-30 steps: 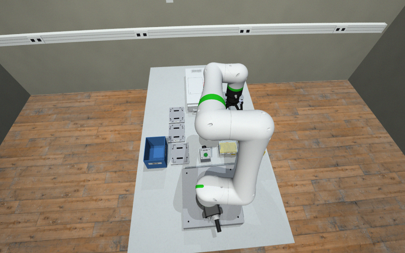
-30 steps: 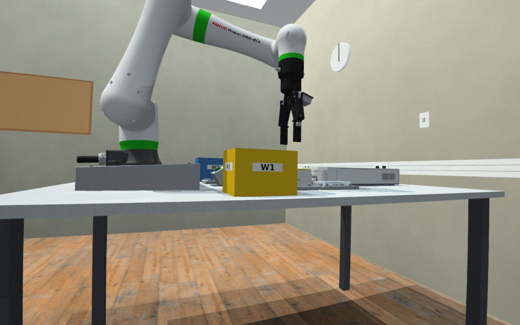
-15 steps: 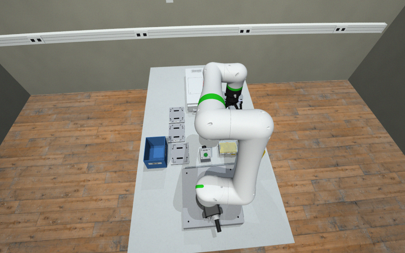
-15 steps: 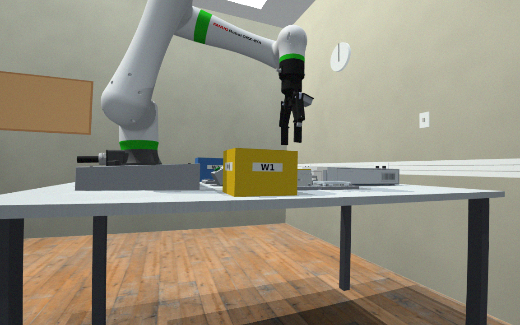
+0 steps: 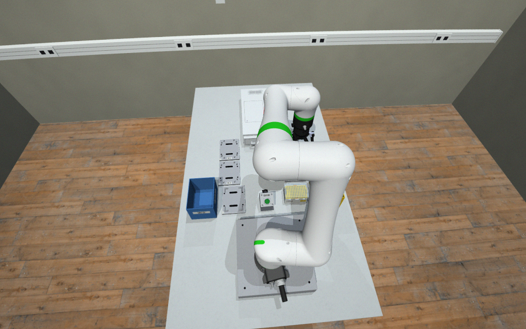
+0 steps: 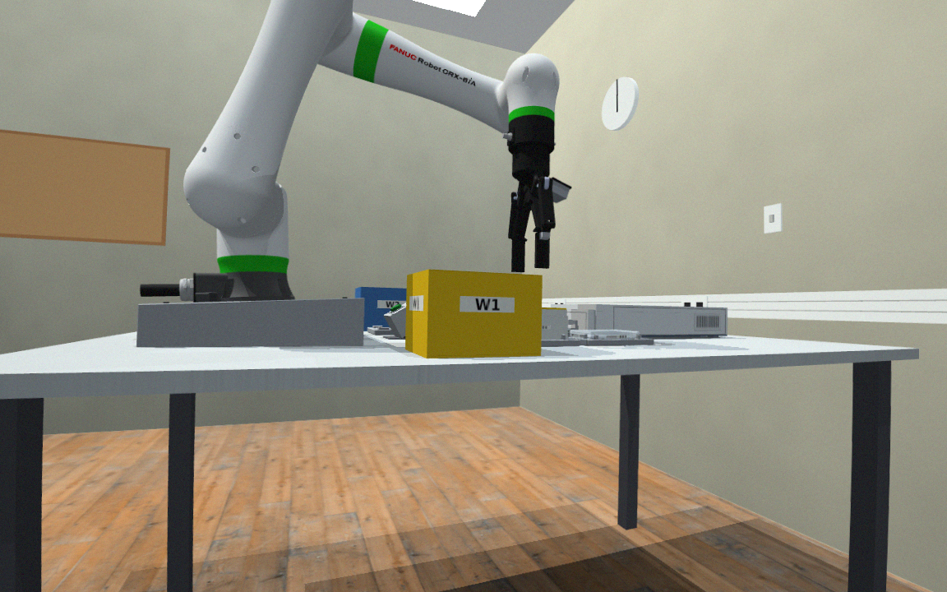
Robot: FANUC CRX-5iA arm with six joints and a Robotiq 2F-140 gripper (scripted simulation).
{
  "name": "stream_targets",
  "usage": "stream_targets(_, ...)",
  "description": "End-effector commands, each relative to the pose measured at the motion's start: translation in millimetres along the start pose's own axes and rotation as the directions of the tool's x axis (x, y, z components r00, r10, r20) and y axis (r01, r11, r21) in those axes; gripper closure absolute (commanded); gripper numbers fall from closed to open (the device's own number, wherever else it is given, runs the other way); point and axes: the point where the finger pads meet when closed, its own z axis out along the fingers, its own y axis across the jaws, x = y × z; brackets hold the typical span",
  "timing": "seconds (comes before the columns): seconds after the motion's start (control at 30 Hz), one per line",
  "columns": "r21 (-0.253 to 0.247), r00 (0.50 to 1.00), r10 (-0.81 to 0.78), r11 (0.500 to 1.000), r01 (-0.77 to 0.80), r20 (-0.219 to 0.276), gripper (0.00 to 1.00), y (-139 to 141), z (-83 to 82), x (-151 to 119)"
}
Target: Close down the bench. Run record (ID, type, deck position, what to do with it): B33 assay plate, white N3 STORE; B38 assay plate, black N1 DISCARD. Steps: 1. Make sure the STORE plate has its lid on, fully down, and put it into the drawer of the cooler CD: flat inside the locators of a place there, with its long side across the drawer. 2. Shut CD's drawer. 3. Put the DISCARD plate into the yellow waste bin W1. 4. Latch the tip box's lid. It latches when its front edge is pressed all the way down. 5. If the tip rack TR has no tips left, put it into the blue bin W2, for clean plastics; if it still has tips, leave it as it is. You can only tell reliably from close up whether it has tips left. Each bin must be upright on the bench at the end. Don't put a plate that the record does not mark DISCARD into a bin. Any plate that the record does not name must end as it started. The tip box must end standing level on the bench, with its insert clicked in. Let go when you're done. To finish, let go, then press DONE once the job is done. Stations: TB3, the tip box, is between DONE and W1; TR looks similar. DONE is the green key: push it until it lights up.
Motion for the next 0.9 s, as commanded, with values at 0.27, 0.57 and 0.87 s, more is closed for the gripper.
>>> stream_targets(0.27, -0.001, 1.000, 0.000, 1.000, 0.000, -0.002, 0.30, 0.3, 12.7, 0.6)
stream_targets(0.57, -0.001, 1.000, 0.000, 1.000, 0.000, -0.002, 0.30, 0.3, 24.7, 0.6)
stream_targets(0.87, -0.001, 1.000, 0.000, 1.000, 0.000, -0.002, 0.30, 0.3, 34.0, 0.6)
